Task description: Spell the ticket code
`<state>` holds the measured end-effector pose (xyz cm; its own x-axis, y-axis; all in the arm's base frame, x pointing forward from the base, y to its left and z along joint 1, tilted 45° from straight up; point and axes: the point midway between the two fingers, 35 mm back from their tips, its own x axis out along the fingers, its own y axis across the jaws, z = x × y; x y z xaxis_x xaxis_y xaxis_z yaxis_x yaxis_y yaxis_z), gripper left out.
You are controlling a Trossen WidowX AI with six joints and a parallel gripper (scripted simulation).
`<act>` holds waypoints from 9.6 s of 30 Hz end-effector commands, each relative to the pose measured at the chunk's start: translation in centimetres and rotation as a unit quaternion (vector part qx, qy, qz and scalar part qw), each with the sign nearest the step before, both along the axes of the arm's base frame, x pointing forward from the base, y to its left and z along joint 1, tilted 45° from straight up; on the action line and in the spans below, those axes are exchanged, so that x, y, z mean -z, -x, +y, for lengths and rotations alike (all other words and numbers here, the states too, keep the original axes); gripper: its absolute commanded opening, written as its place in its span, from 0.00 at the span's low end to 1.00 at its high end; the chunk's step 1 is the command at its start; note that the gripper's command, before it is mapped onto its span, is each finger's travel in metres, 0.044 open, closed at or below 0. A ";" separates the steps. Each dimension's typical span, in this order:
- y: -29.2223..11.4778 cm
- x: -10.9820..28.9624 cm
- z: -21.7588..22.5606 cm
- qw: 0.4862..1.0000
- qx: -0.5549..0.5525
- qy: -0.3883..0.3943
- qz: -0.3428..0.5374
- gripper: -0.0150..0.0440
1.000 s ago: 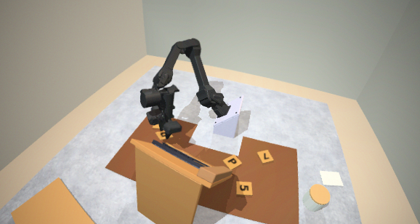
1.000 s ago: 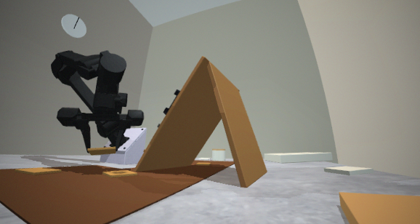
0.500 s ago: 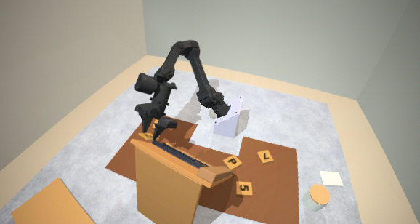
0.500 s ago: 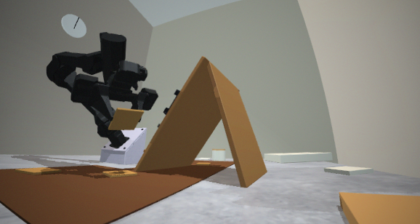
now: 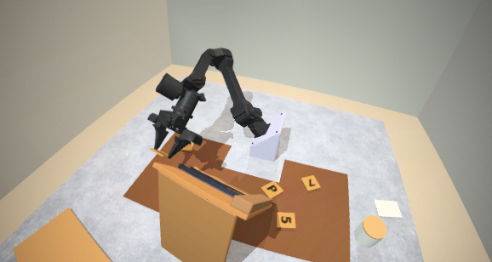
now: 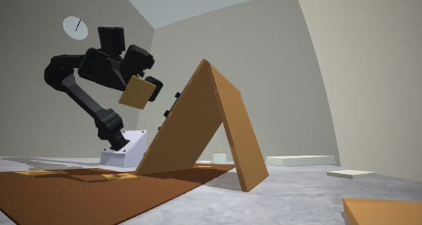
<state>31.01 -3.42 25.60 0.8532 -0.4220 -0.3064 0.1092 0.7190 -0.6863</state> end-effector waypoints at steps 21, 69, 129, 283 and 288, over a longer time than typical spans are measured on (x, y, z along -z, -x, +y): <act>-0.1 0.2 0.4 1.000 -0.006 0.003 -0.002 0.25; -0.4 1.9 2.2 1.000 -0.006 0.002 -0.002 0.25; -0.7 3.9 4.4 1.000 -0.006 0.002 -0.001 0.25; -1.5 9.5 10.3 1.000 -0.006 0.000 -0.001 0.25; -1.5 9.7 10.5 1.000 -0.006 0.000 -0.001 0.25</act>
